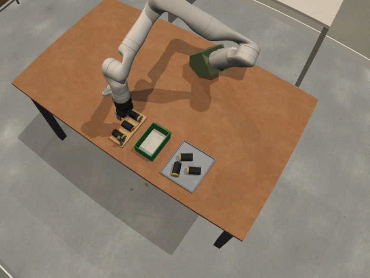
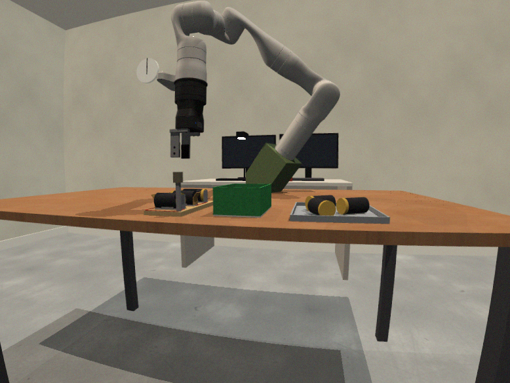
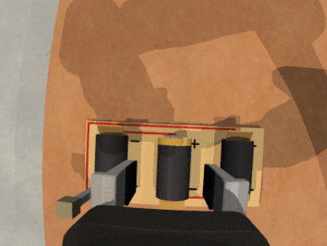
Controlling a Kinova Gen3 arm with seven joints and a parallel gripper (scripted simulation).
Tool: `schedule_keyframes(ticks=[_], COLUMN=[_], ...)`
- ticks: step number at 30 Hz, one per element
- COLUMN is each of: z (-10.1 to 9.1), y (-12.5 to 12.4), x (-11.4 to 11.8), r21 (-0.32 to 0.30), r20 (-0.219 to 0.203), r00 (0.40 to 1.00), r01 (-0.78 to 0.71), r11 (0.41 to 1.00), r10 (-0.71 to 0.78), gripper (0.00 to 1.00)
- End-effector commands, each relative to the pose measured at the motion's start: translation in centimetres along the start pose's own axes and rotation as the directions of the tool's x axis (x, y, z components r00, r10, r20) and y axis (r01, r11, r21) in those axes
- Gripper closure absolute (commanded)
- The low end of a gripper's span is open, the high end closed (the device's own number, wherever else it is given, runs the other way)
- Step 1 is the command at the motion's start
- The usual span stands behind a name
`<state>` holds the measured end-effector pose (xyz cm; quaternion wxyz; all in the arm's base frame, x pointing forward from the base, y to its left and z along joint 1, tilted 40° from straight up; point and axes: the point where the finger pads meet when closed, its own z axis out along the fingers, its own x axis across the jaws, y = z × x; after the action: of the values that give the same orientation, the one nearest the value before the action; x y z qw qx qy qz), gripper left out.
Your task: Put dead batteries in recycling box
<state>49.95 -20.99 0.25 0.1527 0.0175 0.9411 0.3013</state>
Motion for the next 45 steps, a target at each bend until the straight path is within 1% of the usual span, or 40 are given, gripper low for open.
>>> schedule_keyframes(ticks=[1,3,5,8,45], z=[2.5,4.1,5.4,6.1,6.1], y=[0.5,0.5,0.5,0.5,0.5], x=[0.3,0.3,0.3,0.3,0.3], r21=[-0.012,-0.012,-0.012,-0.012,-0.012], r20=[-0.010,-0.010,-0.010,-0.010,-0.010], r00=[1.000,1.000,1.000,1.000,1.000], r01=[0.004,0.004,0.004,0.004,0.004], r11=[1.000,1.000,1.000,1.000,1.000], r10=[-0.004,-0.004,-0.004,-0.004,-0.004], gripper=[0.10,0.10,0.10,0.10,0.10])
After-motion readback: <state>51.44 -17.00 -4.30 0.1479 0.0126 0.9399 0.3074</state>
